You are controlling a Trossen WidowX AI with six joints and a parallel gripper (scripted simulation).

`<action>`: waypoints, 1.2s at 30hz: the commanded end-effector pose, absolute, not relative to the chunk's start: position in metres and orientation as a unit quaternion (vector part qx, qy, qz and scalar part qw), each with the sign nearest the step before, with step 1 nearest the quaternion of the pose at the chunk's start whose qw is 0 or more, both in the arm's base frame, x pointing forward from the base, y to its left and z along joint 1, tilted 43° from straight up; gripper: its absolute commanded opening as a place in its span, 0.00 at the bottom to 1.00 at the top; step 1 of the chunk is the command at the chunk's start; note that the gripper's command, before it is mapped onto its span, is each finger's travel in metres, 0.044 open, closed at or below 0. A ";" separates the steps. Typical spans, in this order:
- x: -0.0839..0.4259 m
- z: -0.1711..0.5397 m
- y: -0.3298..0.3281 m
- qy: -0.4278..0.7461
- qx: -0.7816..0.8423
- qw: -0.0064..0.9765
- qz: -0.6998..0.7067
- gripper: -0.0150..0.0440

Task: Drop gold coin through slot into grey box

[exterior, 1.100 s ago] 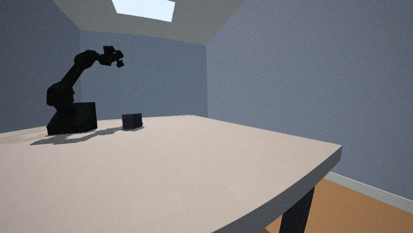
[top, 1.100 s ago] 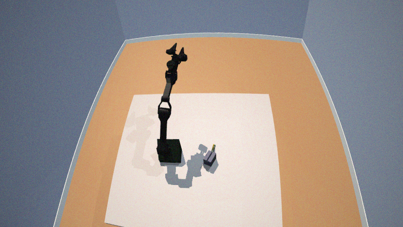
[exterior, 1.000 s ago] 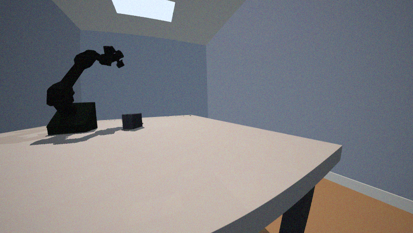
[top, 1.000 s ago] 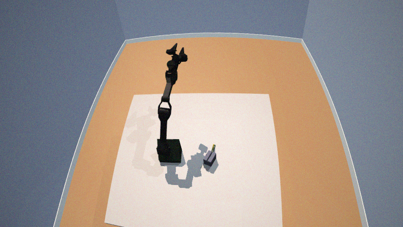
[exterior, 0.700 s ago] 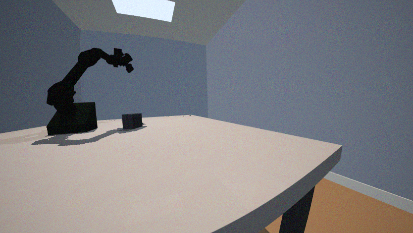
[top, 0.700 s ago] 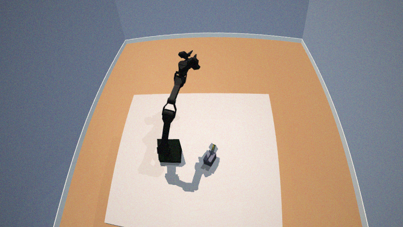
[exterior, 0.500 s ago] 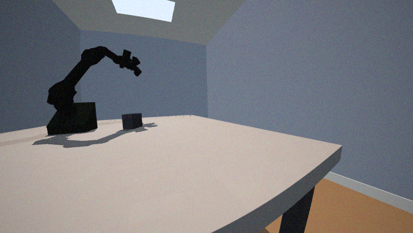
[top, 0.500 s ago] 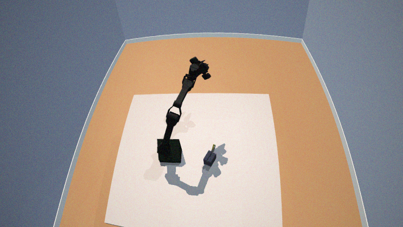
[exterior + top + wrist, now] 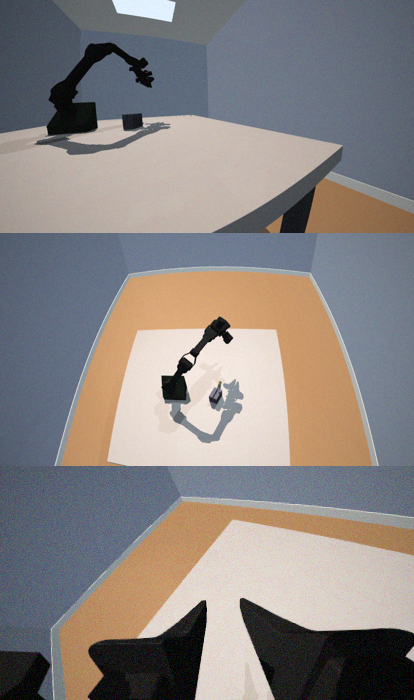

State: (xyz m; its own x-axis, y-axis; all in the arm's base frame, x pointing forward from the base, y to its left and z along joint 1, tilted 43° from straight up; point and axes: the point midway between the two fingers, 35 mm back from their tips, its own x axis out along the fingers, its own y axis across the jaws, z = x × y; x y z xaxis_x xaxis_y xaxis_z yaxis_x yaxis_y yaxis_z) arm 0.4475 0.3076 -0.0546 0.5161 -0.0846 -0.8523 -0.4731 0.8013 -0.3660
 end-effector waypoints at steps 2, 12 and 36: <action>0.436 -0.047 0.215 0.549 -0.407 0.724 0.098 0.53; 0.375 -0.014 0.060 0.686 -0.540 0.467 0.140 0.53; 0.349 -0.032 -0.002 0.719 -0.556 0.379 0.172 0.53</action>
State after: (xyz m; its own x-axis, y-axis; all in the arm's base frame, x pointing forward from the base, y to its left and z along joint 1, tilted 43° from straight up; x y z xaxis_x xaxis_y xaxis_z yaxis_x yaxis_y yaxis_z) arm 0.3501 0.0024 -0.0261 -0.0972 -0.6654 -0.7401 -0.9273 0.3307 -0.1755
